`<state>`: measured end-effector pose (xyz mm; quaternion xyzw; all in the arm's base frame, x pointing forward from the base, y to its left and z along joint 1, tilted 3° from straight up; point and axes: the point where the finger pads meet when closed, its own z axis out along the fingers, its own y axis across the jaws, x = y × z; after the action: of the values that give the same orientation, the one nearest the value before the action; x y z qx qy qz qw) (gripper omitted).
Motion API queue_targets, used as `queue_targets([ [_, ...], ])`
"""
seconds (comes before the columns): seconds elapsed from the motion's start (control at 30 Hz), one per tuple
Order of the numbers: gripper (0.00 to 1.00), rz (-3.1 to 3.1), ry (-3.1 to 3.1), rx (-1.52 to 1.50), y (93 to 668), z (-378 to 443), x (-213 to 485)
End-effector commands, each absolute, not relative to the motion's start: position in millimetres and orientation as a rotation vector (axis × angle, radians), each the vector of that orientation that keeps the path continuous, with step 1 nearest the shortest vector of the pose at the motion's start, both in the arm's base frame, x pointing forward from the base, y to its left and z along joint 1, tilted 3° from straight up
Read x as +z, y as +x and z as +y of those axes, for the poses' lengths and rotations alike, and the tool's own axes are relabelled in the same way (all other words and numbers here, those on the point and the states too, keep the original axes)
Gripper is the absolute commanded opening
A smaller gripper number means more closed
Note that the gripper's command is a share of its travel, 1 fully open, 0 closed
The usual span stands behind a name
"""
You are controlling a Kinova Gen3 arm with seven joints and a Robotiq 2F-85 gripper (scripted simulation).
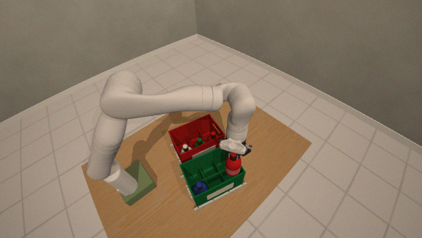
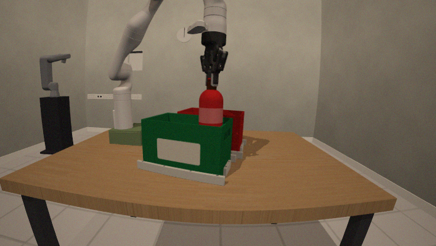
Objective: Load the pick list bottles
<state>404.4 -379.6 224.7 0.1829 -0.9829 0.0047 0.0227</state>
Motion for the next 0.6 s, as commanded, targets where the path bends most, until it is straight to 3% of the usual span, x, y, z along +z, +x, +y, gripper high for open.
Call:
queue_targets([
  [0.0, 0.10, -3.045, 0.567, 0.018, 405, -380, 231],
  [0.57, 0.10, -3.045, 0.567, 0.018, 406, -379, 255],
])
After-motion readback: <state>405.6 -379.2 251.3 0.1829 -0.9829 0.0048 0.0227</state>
